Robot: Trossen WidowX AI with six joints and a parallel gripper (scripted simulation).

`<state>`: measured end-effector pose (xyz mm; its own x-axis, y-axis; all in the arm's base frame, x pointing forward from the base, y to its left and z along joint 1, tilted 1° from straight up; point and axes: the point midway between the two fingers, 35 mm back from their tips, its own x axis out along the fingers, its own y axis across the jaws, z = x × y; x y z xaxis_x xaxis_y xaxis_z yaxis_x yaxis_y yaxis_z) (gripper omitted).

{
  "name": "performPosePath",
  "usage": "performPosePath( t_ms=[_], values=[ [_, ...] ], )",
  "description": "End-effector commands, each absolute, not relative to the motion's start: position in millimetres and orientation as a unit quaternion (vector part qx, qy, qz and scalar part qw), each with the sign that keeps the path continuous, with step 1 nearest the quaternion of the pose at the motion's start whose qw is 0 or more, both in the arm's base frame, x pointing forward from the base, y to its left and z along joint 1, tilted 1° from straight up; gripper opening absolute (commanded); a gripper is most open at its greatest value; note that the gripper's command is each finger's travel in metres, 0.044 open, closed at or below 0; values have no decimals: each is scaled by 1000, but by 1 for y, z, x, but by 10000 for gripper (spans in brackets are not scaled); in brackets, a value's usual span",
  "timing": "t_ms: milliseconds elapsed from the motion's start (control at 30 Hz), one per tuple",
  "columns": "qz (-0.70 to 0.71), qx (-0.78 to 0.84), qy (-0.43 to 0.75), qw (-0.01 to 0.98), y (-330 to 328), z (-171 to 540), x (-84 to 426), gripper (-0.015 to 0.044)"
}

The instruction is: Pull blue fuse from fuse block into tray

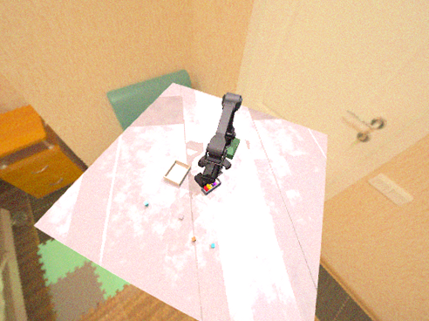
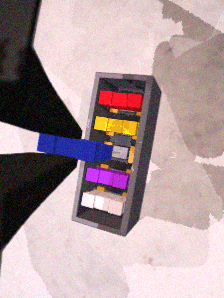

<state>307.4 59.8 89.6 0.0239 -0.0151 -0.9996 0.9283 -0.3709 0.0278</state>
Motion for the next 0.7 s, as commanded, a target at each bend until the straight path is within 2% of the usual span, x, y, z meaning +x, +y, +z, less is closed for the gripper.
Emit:
performPosePath(
  t_ms=[0, 667],
  values=[
    [-582, 590, 387, 404, 53, 91, 310, 0],
    [-583, 589, 384, 406, -60, 95, 334, 0]
  ],
)
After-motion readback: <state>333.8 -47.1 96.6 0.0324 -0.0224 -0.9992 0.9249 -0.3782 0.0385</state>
